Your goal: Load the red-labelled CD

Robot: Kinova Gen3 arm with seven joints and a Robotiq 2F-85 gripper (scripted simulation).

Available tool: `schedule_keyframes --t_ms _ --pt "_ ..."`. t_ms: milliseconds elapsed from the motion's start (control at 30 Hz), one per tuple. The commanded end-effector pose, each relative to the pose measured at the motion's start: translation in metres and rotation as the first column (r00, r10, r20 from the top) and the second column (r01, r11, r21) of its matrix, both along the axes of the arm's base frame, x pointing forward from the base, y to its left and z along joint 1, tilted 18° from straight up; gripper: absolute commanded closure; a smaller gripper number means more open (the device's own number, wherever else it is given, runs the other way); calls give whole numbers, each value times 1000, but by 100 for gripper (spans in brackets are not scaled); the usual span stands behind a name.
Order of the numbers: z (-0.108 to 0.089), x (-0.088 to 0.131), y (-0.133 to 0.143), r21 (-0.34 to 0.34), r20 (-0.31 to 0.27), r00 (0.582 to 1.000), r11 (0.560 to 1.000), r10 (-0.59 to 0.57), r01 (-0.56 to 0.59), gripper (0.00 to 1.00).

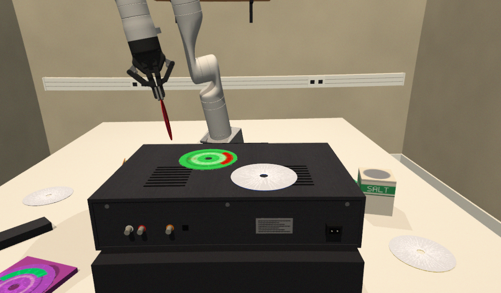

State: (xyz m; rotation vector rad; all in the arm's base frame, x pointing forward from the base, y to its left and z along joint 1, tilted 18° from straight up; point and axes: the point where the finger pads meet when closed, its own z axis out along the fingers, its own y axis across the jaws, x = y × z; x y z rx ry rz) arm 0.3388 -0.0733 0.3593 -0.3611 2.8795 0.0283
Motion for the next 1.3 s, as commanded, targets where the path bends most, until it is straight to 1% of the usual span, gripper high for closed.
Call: schedule_keyframes --t_ms 0,533,1267 --pt "6 -1 1 -2 2 1000 1000 2 -2 89" --pt "13 -3 2 -2 1 1000 1000 3 -3 89" --pt "13 -3 3 -2 1 1000 1000 4 -4 89"
